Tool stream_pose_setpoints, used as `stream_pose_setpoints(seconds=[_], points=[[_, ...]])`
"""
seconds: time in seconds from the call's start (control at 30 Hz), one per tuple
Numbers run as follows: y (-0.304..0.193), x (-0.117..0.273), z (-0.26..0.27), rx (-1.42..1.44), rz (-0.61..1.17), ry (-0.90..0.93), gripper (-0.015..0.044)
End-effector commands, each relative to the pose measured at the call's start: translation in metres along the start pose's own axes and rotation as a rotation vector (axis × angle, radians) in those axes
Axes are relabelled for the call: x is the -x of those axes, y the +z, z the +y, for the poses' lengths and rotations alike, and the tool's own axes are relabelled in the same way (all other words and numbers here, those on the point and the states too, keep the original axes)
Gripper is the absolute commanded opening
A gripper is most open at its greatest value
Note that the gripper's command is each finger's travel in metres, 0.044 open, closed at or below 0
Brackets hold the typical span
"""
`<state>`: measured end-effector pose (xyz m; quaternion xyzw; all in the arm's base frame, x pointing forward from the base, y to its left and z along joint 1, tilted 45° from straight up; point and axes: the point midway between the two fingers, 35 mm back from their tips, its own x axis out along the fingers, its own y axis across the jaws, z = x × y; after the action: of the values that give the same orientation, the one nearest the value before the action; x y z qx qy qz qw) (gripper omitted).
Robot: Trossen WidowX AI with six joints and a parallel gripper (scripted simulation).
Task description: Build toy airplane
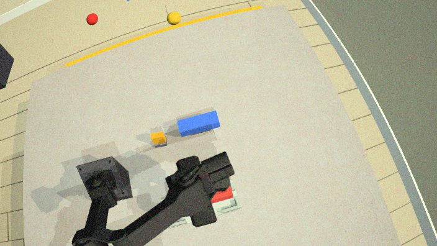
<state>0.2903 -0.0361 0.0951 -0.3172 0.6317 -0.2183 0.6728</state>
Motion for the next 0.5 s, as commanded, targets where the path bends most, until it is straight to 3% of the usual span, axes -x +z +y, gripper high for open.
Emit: stream_pose_setpoints(seconds=[0.0, 0.47], points=[[0.000, -0.001, -0.001, 0.004, -0.002, -0.004, 0.0197], [0.001, -0.023, -0.001, 0.003, -0.002, -0.004, 0.0197]])
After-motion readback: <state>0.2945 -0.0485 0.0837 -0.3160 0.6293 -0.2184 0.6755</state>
